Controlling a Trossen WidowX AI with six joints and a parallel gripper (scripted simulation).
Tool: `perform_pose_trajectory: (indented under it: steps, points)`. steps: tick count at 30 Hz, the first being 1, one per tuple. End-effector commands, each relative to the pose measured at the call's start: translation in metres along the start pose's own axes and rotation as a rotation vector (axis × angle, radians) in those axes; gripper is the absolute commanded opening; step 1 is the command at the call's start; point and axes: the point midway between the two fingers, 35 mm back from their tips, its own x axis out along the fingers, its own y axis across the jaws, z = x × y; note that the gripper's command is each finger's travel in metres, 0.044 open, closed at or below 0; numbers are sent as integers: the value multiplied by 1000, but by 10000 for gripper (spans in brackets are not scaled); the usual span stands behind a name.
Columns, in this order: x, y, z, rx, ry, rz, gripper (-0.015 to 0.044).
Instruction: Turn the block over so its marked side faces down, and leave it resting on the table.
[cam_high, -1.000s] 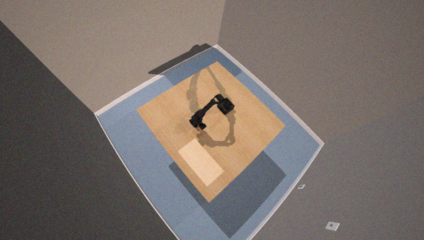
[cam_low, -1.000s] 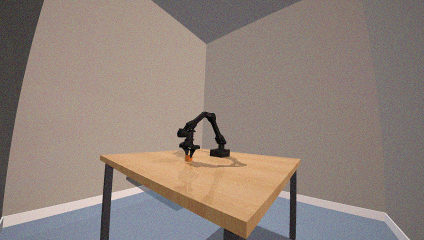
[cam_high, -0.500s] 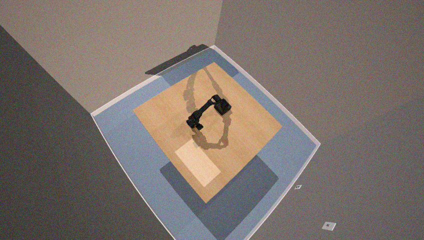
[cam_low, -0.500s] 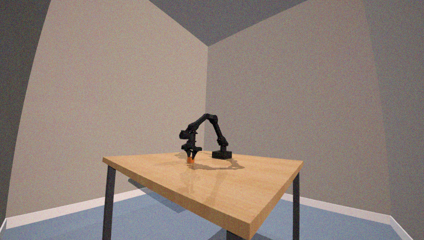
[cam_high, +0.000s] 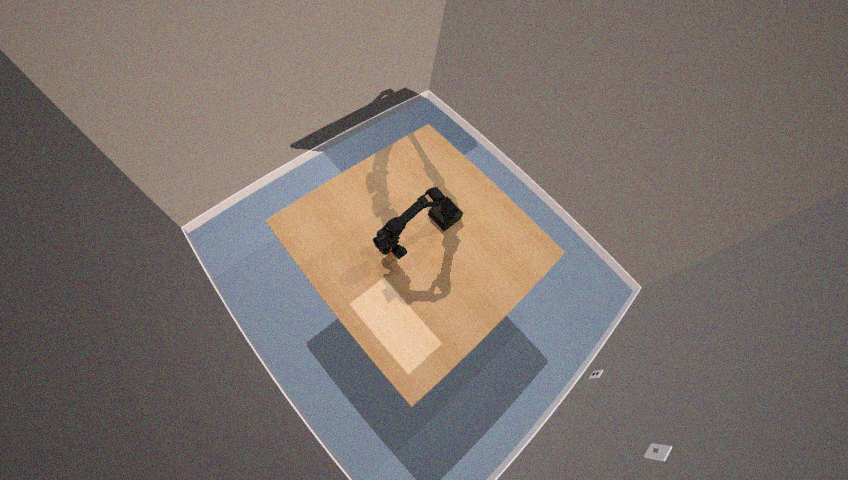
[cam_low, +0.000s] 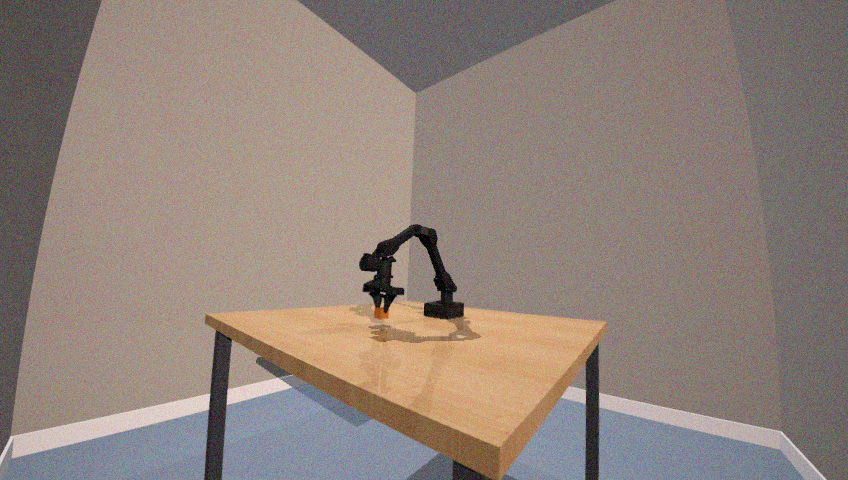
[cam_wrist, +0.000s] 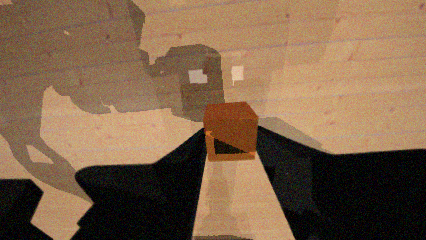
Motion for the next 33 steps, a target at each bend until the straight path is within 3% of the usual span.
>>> perform_pose_trajectory:
  steps: [1, 33]
  points:
    - [1, -1, 0, 3, -48, -1, 0]
    - [5, 0, -7, 0, -488, -1, 0]
